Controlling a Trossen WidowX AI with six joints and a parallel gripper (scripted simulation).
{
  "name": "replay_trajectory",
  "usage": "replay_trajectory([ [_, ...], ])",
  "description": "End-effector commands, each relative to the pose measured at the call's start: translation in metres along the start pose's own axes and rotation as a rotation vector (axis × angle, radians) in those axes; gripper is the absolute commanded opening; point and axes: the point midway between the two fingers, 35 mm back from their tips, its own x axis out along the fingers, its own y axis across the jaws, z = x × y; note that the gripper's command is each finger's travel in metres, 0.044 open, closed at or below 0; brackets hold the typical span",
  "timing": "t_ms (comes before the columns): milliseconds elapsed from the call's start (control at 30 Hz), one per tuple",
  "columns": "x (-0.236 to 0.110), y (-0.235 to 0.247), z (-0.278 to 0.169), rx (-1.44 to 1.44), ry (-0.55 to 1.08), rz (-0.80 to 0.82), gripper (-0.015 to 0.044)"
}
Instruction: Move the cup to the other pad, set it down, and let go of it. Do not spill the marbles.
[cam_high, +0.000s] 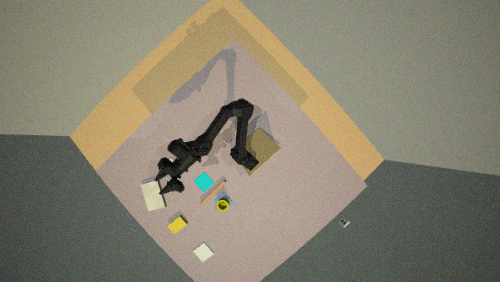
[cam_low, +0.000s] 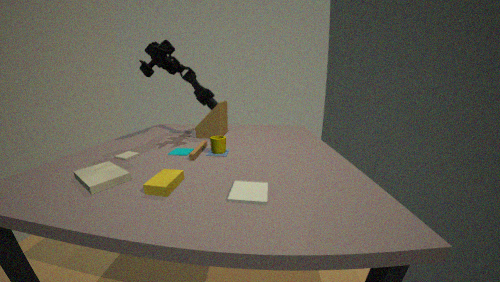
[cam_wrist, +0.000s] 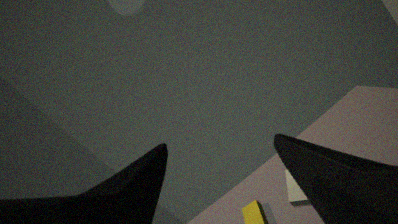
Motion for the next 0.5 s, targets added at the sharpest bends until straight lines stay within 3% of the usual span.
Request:
replay_trajectory([
  [0,0.001,0.0,-0.001,0.005,0.006,0.0,0.0374],
  [100,0.012,0.003,-0.024,0.071,0.098,-0.005,0.0295],
  [267,0.036,0.015,-0.099,0.258,0.389,-0.063,0.0167],
  [467,0.045,0.022,-0.183,0.517,0.663,-0.287,0.0167],
])
